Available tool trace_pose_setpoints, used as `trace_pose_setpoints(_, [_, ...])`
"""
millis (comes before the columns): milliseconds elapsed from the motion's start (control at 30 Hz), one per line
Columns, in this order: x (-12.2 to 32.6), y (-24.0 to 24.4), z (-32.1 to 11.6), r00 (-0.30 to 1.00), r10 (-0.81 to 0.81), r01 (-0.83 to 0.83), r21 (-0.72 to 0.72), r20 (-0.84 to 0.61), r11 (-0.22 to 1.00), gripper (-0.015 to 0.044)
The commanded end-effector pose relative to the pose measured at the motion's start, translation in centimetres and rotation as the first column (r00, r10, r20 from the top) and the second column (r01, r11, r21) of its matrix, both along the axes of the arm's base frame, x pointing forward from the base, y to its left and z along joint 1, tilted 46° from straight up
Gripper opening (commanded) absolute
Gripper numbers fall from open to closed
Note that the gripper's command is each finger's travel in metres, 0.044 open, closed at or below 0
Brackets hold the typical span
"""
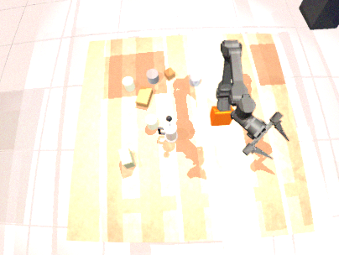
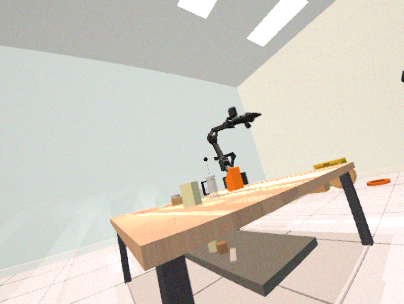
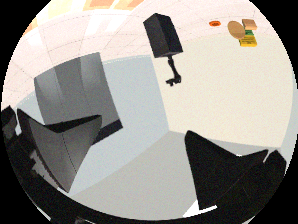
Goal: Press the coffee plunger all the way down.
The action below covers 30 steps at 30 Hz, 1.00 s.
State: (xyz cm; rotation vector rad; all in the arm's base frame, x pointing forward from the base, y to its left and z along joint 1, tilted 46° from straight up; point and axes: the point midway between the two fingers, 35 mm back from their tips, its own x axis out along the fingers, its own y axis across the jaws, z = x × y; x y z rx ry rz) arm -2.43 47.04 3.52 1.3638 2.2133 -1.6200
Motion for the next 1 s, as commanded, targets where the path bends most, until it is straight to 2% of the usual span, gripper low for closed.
trace_pose_setpoints(0, [0.2, 0.0, 0.0, 1.0, -0.017, 0.017, -0.013, -0.003, 1.0, 0.0426])
trace_pose_setpoints(100, [1.9, -0.3, -0.3, 0.985, -0.169, 0.164, -0.123, -0.026, 0.979, 0.044])
trace_pose_setpoints(200, [5.3, -1.3, -0.8, 0.886, -0.462, 0.432, -0.306, -0.031, 0.848, 0.044])
trace_pose_setpoints(333, [10.3, -3.6, -1.2, 0.577, -0.816, 0.717, -0.492, 0.021, 0.494, 0.044])
trace_pose_setpoints(467, [14.7, -7.1, -1.1, 0.134, -0.986, 0.813, -0.58, 0.096, 0.054, 0.044])
trace_pose_setpoints(700, [18.9, -11.6, -0.5, -0.374, -0.918, 0.71, -0.597, 0.131, -0.374, 0.044])
trace_pose_setpoints(833, [21.2, -14.4, 0.2, -0.618, -0.78, 0.59, -0.594, 0.104, -0.547, 0.044])
trace_pose_setpoints(967, [23.3, -17.5, 1.1, -0.818, -0.574, 0.44, -0.597, 0.043, -0.671, 0.044])
